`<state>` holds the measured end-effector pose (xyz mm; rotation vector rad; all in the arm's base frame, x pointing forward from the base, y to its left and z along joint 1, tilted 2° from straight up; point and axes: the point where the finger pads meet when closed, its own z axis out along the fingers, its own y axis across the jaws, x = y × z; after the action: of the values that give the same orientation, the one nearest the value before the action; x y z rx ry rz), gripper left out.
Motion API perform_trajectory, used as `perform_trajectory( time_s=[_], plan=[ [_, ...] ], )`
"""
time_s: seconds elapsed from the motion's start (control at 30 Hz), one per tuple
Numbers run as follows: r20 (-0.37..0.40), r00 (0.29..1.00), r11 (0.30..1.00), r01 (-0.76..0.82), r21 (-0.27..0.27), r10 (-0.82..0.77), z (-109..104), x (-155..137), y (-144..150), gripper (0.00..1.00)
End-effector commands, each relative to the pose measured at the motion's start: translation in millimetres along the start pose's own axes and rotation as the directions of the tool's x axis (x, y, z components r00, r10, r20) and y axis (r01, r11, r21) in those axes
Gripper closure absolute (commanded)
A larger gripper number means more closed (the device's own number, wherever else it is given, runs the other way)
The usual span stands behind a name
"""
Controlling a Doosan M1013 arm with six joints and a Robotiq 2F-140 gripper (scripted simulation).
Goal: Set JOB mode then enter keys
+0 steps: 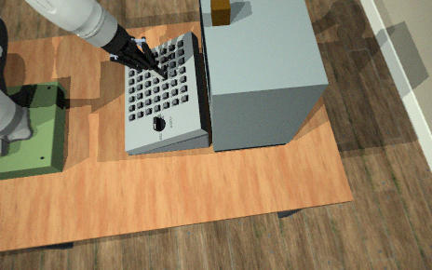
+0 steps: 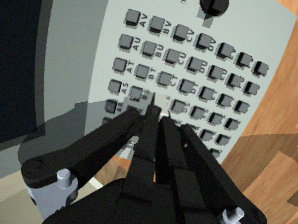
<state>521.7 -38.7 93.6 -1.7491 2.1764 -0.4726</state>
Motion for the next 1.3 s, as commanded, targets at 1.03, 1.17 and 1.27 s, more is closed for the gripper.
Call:
perform_trajectory(
  time_s=[1.03, 1.17, 1.27],
  plan=[
    [0.0, 1.0, 1.0, 0.0, 0.0, 0.0, 3.9, 0.0, 0.1, 1.0],
    [0.0, 1.0, 1.0, 0.0, 0.0, 0.0, 6.1, 0.0, 0.1, 1.0],
    [0.0, 1.0, 1.0, 0.0, 0.0, 0.0, 7.9, 0.0, 0.1, 1.0]
  ],
)
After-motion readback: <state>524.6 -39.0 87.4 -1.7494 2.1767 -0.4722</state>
